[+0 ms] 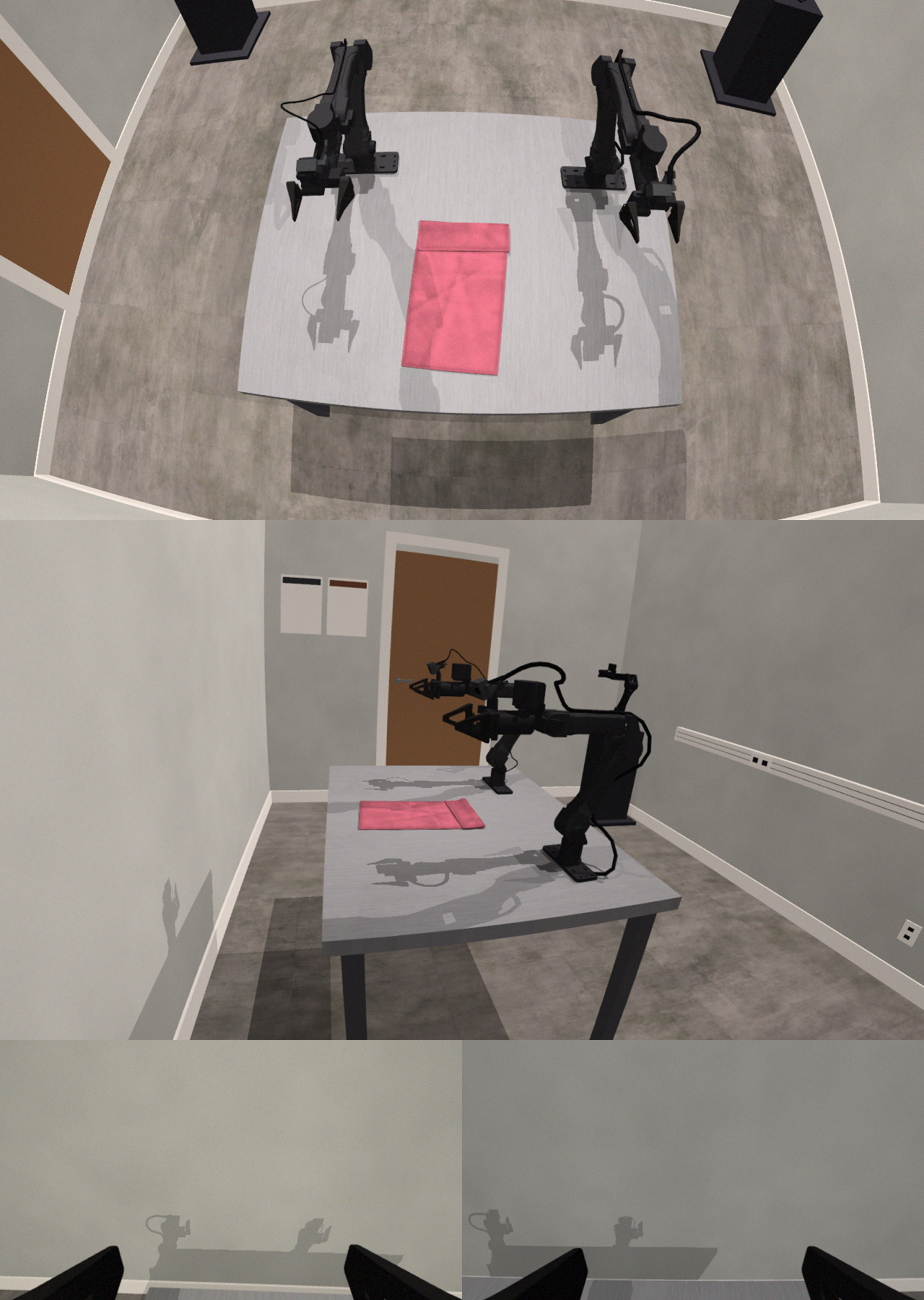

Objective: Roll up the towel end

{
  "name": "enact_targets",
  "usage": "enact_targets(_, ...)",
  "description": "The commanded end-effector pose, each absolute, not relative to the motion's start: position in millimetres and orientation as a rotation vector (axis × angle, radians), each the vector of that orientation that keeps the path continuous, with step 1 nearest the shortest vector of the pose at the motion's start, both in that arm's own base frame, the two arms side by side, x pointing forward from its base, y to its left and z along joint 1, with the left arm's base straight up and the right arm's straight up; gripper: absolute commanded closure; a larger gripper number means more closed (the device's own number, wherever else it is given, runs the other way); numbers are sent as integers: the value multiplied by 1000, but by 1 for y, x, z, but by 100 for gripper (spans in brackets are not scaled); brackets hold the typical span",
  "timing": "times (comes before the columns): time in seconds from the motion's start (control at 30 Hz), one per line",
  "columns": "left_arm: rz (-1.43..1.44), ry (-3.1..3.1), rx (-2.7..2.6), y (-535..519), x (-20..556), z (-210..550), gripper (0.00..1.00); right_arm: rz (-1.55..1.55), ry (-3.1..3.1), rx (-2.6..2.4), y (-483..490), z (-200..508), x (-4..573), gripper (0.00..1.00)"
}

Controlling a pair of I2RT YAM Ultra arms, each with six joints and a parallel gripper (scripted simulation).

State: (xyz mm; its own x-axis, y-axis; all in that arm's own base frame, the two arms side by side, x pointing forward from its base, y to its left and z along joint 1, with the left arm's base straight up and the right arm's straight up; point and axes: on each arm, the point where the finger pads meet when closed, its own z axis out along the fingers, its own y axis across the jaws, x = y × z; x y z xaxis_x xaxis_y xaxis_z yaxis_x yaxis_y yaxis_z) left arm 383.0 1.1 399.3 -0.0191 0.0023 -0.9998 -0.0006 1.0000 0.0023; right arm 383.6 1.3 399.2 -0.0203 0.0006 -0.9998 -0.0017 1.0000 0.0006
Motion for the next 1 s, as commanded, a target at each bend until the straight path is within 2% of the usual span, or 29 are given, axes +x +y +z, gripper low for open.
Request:
enact_targets(0.0, -5, 1594, 35, -5, 379, 395, 1, 7, 1599, -34, 5, 393, 381, 1)
enact_targets(0.4, -49, 1638, 277, -48, 352, 349, 1, 49, 1644, -274, 32, 348, 360, 1)
enact_targets(0.97, -162, 1683, 901, -157, 283, 235, 2, 158, 1692, -891, 99, 234, 307, 2)
